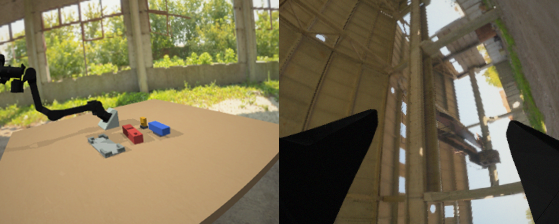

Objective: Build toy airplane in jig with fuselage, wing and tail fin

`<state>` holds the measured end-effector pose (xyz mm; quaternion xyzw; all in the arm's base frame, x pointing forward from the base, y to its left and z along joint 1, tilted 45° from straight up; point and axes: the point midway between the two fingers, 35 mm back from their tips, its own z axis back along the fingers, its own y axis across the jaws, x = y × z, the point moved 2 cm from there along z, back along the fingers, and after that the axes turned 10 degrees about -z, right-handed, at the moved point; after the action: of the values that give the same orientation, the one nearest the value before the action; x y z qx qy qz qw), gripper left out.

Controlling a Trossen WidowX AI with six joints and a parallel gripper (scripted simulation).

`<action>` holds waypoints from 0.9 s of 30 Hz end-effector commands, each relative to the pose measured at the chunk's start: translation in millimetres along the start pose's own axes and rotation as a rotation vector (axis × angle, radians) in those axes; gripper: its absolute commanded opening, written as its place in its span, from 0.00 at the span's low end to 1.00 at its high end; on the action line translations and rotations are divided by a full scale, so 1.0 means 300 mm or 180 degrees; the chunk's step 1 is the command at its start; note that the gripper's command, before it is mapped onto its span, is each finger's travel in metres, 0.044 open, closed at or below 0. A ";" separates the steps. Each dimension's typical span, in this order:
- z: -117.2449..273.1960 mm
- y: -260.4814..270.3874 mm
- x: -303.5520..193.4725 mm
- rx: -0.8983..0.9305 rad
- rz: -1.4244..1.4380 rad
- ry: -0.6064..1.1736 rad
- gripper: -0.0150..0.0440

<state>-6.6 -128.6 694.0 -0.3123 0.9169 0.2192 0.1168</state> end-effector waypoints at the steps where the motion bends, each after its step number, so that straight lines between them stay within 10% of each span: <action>1: 0.000 0.000 0.000 0.0000 0.0000 0.0000 0.98; 27: 0.519 0.547 -0.664 0.1502 -0.0402 0.2647 1.00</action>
<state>44.2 149.7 688.9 -0.3975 0.8961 -0.1348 -0.1442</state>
